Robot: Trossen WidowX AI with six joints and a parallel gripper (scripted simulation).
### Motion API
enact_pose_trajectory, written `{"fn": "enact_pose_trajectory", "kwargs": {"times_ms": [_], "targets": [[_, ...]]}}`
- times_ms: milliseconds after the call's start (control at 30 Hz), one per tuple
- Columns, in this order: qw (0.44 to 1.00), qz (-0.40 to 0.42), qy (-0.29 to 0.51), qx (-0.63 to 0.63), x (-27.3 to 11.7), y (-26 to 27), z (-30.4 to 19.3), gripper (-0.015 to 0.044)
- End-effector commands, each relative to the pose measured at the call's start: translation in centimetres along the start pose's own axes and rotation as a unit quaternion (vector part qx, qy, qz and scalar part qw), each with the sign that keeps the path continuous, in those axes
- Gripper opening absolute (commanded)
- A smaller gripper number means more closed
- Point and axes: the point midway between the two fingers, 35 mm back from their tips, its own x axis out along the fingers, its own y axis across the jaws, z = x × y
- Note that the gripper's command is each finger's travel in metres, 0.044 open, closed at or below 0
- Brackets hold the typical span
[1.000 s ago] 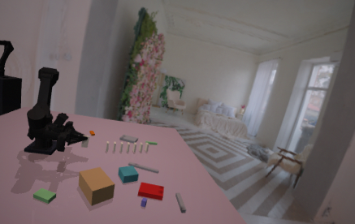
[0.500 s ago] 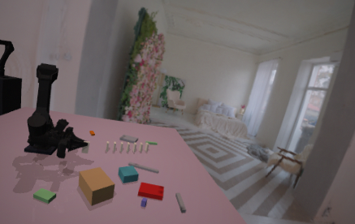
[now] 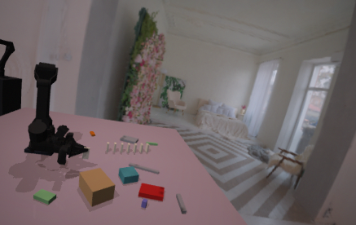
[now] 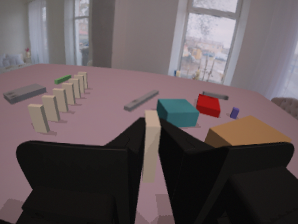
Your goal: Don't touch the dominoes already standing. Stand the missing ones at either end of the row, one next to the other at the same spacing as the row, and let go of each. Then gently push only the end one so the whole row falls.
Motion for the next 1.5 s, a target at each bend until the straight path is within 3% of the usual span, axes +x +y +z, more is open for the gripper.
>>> {"fn": "enact_pose_trajectory", "kwargs": {"times_ms": [0,1467], "targets": [[1.0,-0.001,0.003,0.005,0.1,0.1,-0.8,0.0025],[1.0,0.003,0.006,-0.003,0.6,2.3,-4.7,0.0025]]}}
